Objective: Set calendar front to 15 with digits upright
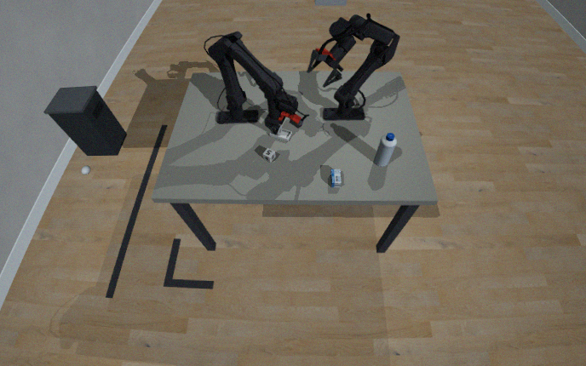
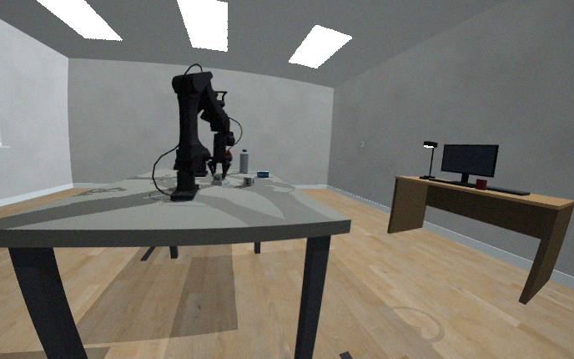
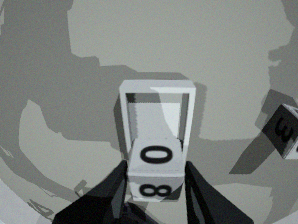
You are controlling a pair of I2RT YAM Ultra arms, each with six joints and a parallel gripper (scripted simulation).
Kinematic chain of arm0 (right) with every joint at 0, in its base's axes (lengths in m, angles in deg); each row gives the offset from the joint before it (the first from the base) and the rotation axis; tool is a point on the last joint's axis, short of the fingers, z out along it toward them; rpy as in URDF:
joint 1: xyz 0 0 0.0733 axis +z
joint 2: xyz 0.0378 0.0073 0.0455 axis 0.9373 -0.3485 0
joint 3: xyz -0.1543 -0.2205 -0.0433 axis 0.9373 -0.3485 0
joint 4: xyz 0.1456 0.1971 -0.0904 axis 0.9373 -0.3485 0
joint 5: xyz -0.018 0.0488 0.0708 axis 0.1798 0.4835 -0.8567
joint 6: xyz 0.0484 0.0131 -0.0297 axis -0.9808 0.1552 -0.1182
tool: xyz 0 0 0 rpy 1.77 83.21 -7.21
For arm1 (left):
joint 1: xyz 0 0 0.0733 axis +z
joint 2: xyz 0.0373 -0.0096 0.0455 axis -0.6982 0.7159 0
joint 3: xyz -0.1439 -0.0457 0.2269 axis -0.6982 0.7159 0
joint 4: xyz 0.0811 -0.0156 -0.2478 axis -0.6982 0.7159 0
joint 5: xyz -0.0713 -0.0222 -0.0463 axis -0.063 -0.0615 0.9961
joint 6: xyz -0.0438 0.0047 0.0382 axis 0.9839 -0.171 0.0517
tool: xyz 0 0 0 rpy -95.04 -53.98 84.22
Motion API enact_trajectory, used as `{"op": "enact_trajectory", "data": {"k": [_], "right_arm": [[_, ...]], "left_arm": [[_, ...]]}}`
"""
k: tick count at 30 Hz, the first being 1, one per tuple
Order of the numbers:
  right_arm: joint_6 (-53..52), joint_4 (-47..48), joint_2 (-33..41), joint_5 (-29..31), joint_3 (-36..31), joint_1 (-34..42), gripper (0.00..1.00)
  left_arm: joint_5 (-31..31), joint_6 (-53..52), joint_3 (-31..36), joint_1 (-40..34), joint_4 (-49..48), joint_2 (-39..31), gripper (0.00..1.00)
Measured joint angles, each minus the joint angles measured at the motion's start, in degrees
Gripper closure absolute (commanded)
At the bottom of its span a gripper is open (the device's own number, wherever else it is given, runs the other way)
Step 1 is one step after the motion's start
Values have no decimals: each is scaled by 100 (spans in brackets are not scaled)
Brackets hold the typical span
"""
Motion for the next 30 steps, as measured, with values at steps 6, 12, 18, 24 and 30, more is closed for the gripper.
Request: {"op": "enact_trajectory", "data": {"k": [6,12,18,24,30], "right_arm": [[0,20,0,0,0,0,57],[0,26,0,0,-2,0,66],[0,26,0,0,0,0,68],[0,2,0,0,0,0,65],[0,-599,216,0,367,0,65]], "left_arm": [[0,0,0,0,0,0,0],[0,0,0,0,0,0,0],[0,0,0,0,0,0,0],[0,0,0,0,0,0,0],[0,0,0,0,0,0,0]]}}
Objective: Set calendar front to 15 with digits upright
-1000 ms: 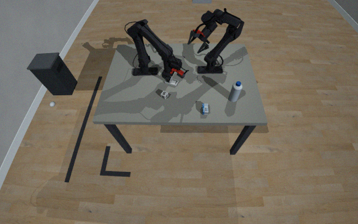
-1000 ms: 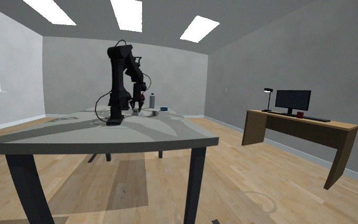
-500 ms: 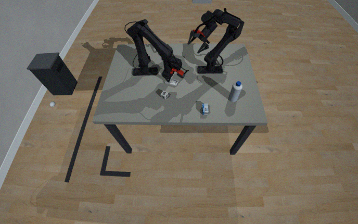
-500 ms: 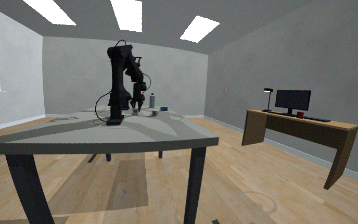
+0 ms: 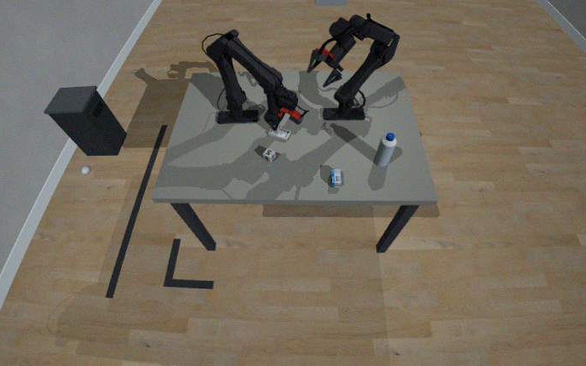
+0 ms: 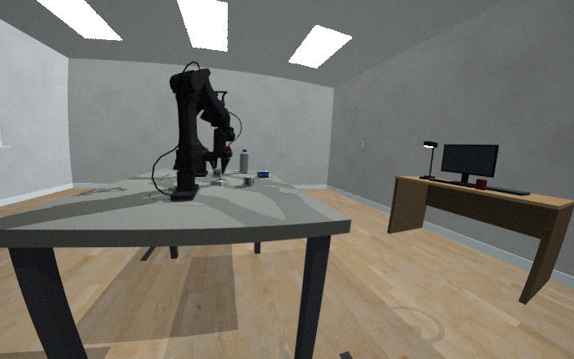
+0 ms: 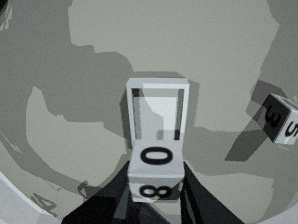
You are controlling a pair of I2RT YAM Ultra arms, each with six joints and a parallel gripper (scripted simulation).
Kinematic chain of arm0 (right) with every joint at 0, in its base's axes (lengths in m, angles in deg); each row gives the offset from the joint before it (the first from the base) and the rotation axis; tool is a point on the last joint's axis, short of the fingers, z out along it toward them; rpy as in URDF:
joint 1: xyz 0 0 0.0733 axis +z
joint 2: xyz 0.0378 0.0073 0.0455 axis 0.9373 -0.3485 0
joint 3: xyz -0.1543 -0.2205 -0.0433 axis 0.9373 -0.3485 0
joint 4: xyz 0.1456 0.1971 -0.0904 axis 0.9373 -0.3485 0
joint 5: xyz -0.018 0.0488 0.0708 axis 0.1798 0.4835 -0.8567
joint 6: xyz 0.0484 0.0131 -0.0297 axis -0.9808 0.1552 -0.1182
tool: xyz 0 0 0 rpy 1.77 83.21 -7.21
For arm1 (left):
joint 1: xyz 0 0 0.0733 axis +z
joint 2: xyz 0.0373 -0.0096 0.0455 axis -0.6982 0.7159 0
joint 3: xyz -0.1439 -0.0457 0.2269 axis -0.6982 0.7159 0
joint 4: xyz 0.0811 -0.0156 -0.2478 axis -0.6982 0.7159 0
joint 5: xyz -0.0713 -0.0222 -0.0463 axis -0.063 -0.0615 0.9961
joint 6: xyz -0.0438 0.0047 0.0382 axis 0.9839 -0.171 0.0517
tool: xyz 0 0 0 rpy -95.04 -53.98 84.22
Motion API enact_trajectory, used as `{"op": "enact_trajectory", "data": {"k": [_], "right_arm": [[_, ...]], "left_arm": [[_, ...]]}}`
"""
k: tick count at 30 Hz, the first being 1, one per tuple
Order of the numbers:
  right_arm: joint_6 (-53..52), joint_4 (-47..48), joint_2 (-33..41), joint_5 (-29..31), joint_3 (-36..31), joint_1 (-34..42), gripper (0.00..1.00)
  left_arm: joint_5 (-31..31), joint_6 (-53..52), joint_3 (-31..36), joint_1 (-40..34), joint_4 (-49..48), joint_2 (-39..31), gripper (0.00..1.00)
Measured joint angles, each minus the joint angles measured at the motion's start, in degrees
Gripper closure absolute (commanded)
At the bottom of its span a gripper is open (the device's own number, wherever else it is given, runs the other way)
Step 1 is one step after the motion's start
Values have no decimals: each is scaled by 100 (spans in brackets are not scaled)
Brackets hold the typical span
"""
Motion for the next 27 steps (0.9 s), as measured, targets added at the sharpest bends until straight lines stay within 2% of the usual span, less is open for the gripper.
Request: {"op": "enact_trajectory", "data": {"k": [4,10,19,27], "right_arm": [[-2,-243,166,7,323,2,65],[-507,-245,164,68,348,269,65],[-2177,269,332,7,-96,2194,65],[-3198,444,334,24,-516,3241,65]], "left_arm": [[0,0,0,0,0,0,0],[0,0,0,0,0,0,0],[0,0,0,0,0,0,0],[0,0,0,0,0,0,0]]}}
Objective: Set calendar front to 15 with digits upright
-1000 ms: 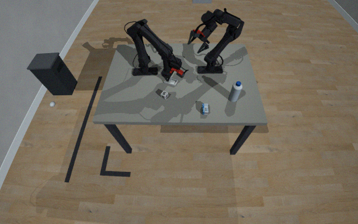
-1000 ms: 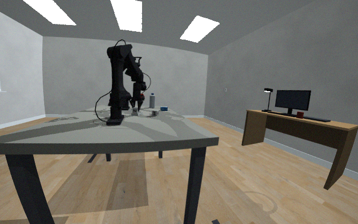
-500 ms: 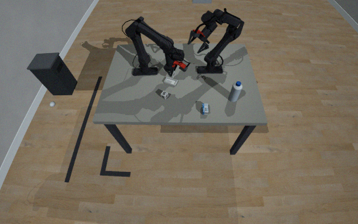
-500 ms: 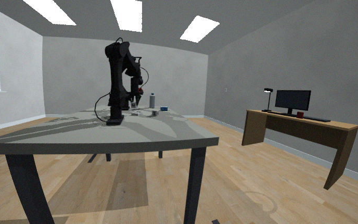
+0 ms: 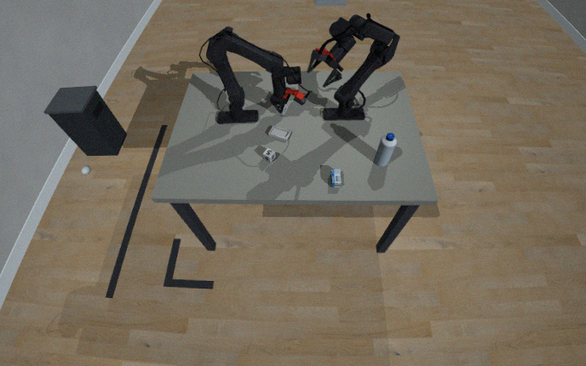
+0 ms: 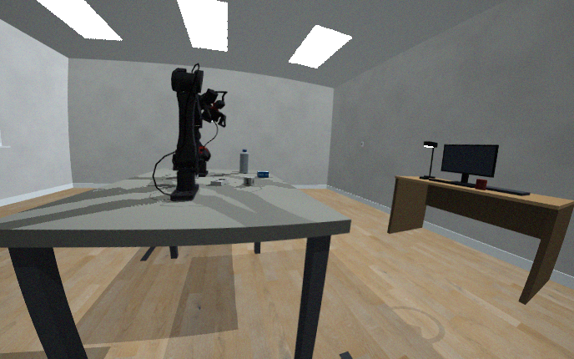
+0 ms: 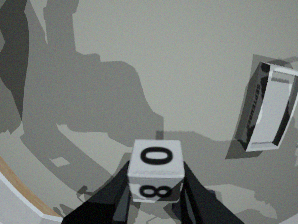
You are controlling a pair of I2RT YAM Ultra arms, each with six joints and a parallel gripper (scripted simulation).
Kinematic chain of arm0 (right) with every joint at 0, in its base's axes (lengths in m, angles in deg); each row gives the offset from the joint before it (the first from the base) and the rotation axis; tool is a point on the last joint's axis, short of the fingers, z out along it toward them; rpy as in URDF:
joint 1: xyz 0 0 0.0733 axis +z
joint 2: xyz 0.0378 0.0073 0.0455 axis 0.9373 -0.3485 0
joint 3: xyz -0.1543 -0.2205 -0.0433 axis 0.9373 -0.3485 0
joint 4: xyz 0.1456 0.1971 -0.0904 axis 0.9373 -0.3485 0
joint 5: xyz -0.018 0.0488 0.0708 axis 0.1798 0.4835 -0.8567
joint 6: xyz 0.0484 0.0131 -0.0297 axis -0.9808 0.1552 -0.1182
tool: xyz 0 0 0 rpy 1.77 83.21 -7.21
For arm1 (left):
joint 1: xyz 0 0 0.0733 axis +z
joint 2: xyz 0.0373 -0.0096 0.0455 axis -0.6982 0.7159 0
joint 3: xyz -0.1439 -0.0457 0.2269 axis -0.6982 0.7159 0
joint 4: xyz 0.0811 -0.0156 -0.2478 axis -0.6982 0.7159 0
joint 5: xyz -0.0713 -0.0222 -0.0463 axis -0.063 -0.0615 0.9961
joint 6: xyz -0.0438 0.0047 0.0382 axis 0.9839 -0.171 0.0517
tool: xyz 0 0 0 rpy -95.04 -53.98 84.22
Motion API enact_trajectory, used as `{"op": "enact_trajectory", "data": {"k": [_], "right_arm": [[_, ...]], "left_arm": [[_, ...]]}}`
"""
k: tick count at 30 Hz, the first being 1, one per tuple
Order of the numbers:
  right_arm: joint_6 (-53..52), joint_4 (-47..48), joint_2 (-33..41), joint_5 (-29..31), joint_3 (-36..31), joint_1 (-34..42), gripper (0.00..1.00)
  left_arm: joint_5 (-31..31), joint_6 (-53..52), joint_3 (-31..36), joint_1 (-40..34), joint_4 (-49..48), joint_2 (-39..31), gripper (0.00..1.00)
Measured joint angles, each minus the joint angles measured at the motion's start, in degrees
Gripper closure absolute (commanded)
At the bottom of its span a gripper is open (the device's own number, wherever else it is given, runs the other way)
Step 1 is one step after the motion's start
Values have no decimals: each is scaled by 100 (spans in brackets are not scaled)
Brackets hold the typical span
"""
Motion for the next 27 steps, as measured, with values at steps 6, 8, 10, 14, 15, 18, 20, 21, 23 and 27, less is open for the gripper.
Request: {"op": "enact_trajectory", "data": {"k": [6,8,10,14,15,18,20,21,23,27], "right_arm": [[-476,66,0,7,-236,597,65],[-553,70,0,7,-258,662,65],[-621,70,0,7,-260,675,65],[-920,70,0,11,-260,675,65],[-1073,70,0,11,-260,675,65],[-1681,70,0,2,-260,645,65],[-2133,70,0,-4,-260,623,65],[-2363,70,0,-11,-260,616,65],[-2815,70,0,-22,-260,610,65],[-3556,63,0,-37,-260,603,65]], "left_arm": [[0,0,0,0,0,0,0],[0,0,0,0,0,0,0],[0,0,0,0,0,0,0],[0,0,0,0,0,0,0],[0,0,0,0,0,0,0],[0,0,0,0,0,0,0],[0,0,0,0,0,0,0],[0,0,0,0,0,0,0],[0,0,0,0,0,0,0],[0,0,0,0,0,0,0]]}}
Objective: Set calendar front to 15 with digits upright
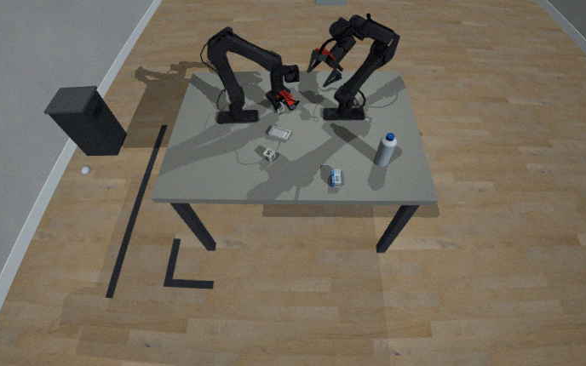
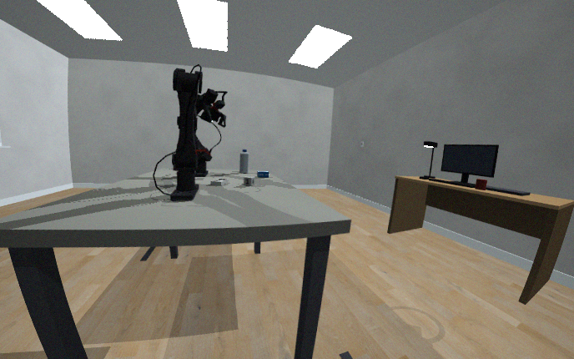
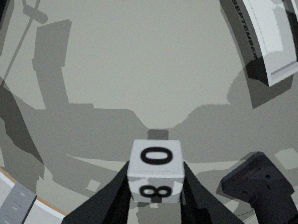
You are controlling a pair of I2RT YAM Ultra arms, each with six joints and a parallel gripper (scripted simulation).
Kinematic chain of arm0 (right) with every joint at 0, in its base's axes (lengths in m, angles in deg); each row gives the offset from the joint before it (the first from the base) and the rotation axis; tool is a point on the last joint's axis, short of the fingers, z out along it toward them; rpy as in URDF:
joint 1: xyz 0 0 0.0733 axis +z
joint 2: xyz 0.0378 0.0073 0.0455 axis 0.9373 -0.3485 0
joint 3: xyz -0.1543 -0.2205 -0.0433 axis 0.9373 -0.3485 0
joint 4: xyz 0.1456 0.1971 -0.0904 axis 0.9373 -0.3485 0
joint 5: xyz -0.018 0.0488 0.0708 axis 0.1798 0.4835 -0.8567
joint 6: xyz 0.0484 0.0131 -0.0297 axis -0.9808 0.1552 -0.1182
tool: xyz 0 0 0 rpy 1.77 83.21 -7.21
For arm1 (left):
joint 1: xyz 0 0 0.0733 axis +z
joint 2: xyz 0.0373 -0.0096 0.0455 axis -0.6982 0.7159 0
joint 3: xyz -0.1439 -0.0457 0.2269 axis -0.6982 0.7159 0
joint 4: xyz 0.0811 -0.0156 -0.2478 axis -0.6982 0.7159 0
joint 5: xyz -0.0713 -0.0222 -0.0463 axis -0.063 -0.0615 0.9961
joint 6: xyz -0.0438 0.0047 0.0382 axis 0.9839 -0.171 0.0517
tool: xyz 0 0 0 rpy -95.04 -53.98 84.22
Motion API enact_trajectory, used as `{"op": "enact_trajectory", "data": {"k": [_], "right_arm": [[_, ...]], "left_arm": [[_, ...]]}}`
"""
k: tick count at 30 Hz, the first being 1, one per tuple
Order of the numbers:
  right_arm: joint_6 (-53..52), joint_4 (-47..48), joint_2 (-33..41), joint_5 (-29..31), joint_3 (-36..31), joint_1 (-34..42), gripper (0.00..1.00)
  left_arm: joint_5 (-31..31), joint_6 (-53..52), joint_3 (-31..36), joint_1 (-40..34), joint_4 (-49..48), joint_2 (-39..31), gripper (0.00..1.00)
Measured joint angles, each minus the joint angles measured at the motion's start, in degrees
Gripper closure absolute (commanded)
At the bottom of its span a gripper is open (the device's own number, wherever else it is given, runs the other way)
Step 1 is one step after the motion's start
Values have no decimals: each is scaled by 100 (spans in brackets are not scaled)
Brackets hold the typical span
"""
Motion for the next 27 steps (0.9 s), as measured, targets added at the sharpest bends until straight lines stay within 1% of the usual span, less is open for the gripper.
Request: {"op": "enact_trajectory", "data": {"k": [4,8,27], "right_arm": [[-516,-7,0,0,0,0,65],[-754,-11,0,0,0,0,65],[-874,57,-105,2,13,-48,65]], "left_arm": [[0,0,0,0,0,0,0],[0,0,0,0,0,0,0],[0,0,0,0,0,0,0]]}}
